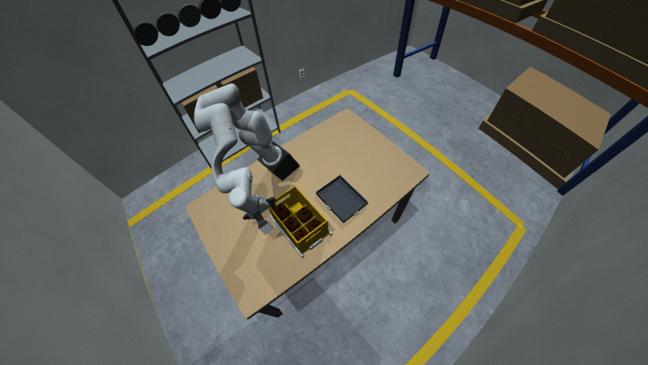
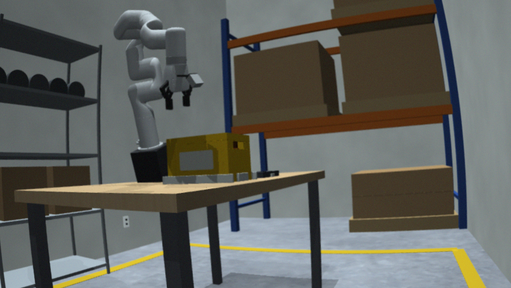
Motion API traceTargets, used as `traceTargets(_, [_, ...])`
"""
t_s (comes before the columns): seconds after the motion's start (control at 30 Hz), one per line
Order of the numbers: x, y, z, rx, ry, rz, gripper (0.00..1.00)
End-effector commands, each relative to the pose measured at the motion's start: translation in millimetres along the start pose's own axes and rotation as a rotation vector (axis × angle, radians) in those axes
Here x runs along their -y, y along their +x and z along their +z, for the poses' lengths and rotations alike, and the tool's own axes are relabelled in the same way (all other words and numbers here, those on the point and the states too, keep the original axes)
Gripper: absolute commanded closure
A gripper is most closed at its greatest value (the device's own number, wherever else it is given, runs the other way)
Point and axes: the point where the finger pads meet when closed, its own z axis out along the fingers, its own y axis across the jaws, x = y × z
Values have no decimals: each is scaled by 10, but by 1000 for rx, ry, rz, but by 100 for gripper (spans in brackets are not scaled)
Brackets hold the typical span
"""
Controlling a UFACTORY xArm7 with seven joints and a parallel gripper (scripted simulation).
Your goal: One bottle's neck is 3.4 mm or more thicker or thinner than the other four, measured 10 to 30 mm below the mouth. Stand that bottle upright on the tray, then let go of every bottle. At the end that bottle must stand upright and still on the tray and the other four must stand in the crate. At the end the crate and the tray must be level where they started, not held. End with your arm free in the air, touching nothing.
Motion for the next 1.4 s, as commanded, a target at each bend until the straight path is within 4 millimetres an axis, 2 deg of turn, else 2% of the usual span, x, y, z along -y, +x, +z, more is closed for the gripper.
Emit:
traceTargets(0.0, [57,35,-41,-8,1,2,0])
traceTargets(0.17, [57,35,-41,-8,1,2,0])
traceTargets(0.2, [390,131,-155,-33,11,-19,0])
traceTargets(0.27, [469,149,-181,-38,13,-24,0])
traceTargets(0.37, [730,195,-267,-55,23,-40,0])
traceTargets(0.6, [730,195,-267,-55,23,-40,0])
traceTargets(0.63, [1069,227,-375,-75,38,-62,0])
traceTargets(0.9, [1069,227,-375,-75,38,-62,0])
traceTargets(0.93, [1403,229,-478,-92,55,-83,0])
traceTargets(1.07, [1671,212,-551,-106,66,-108,0])
traceTargets(1.3, [1687,210,-555,-107,67,-110,0])
traceTargets(1.37, [1437,298,-296,-118,-24,-250,0])
